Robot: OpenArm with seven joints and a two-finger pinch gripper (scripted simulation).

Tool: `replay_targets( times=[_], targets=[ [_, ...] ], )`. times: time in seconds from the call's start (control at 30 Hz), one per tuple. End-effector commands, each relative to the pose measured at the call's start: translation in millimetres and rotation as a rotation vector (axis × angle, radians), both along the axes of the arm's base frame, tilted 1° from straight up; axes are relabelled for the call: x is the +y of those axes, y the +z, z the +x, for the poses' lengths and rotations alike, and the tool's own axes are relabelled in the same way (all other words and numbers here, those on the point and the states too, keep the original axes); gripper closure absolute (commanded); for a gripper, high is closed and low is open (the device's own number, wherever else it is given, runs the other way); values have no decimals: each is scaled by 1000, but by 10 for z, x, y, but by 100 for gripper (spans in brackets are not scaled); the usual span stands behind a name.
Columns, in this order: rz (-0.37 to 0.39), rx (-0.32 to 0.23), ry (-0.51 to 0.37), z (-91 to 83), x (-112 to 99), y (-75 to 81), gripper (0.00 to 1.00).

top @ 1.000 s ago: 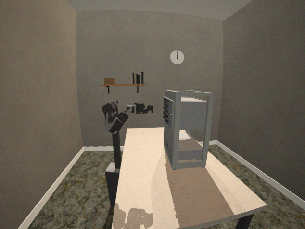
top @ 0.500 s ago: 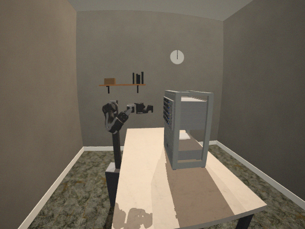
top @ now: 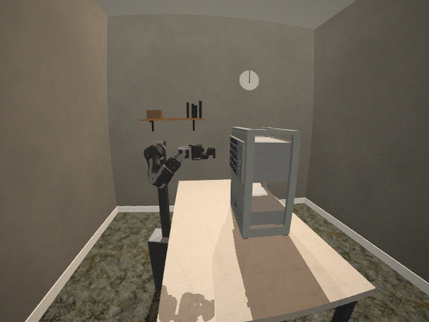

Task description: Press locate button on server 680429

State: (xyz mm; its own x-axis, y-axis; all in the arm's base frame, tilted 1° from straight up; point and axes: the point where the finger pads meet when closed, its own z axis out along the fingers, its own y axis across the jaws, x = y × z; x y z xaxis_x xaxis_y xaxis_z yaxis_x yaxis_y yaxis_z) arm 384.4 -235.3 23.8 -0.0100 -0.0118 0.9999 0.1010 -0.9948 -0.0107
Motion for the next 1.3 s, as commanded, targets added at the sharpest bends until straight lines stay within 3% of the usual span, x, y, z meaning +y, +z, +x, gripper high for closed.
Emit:
replay_targets(
  times=[0.0, 0.67, 1.27],
  targets=[
    [1, -2, -7, 1, -14, 13, 100],
    [79, 5, -6, 1, -14, 13, 100],
    [314, 28, -3, 1, -14, 13, 100]
  ],
)
